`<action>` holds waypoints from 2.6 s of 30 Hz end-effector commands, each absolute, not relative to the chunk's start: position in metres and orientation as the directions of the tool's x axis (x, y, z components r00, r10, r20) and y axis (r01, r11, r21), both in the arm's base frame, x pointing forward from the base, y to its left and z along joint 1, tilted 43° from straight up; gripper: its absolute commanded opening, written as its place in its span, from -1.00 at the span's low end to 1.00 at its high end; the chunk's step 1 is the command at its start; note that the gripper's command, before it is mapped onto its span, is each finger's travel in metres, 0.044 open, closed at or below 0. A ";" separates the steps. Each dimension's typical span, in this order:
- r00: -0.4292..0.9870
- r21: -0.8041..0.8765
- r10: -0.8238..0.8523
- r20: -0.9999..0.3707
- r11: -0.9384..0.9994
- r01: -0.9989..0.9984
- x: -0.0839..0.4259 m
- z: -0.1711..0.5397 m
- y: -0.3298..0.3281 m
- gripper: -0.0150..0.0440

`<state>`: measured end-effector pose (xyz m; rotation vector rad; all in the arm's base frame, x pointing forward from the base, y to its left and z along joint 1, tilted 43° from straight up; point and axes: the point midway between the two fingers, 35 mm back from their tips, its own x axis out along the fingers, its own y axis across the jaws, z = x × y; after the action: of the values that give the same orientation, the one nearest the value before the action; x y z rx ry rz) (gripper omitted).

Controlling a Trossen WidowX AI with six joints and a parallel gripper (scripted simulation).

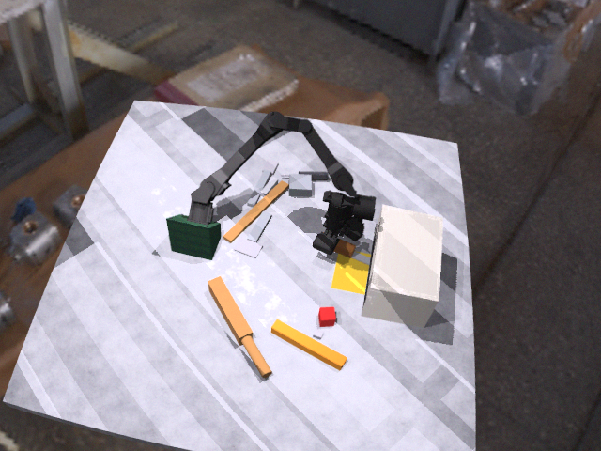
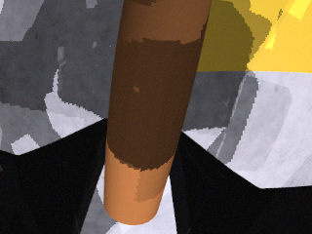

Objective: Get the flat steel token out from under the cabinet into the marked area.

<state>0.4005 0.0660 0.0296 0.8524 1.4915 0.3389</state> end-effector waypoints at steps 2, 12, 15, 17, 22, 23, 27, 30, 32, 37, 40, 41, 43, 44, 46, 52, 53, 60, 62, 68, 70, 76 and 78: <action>0.102 0.676 0.681 -0.725 0.676 0.292 0.407 0.029 0.065 -0.49; 0.102 0.676 0.681 -0.725 0.677 0.292 0.415 0.028 0.062 -0.49; 0.102 0.676 0.681 -0.725 0.677 0.292 0.418 0.028 0.061 -0.49; 0.102 0.676 0.681 -0.725 0.677 0.292 0.419 0.028 0.061 -0.49; 0.103 0.676 0.681 -0.725 0.677 0.292 0.422 0.027 0.060 -0.49; 0.103 0.676 0.681 -0.725 0.677 0.292 0.422 0.026 0.059 -0.49; 0.103 0.676 0.680 -0.726 0.677 0.292 0.421 0.021 0.055 -0.49; 0.102 0.676 0.680 -0.726 0.677 0.292 0.419 0.018 0.052 -0.49; 0.102 0.676 0.680 -0.726 0.677 0.292 0.419 0.017 0.051 -0.49; 0.102 0.675 0.680 -0.726 0.677 0.292 0.418 0.015 0.050 -0.49; 0.102 0.675 0.680 -0.726 0.677 0.292 0.418 0.014 0.049 -0.49; 0.102 0.675 0.680 -0.726 0.677 0.292 0.417 0.013 0.048 -0.49; 0.102 0.675 0.680 -0.726 0.677 0.292 0.417 0.013 0.048 -0.49; 0.102 0.675 0.680 -0.726 0.677 0.292 0.417 0.013 0.048 -0.49; 0.102 0.675 0.680 -0.726 0.677 0.292 0.417 0.013 0.048 -0.49; 0.102 0.675 0.680 -0.726 0.677 0.292 0.417 0.013 0.048 -0.49; 0.102 0.675 0.680 -0.726 0.677 0.292 0.417 0.013 0.048 -0.49; 0.102 0.675 0.680 -0.726 0.677 0.292 0.414 0.014 0.049 -0.49; 0.102 0.675 0.680 -0.726 0.677 0.292 0.413 0.014 0.050 -0.49; 0.102 0.675 0.680 -0.726 0.677 0.292 0.408 0.016 0.052 -0.49; 0.102 0.675 0.680 -0.726 0.677 0.293 0.406 0.016 0.053 -0.49; 0.102 0.675 0.680 -0.726 0.677 0.293 0.401 0.017 0.055 -0.49; 0.101 0.675 0.680 -0.726 0.677 0.293 0.399 0.018 0.055 -0.49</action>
<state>0.4051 0.0534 0.0183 0.8419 1.4789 0.3503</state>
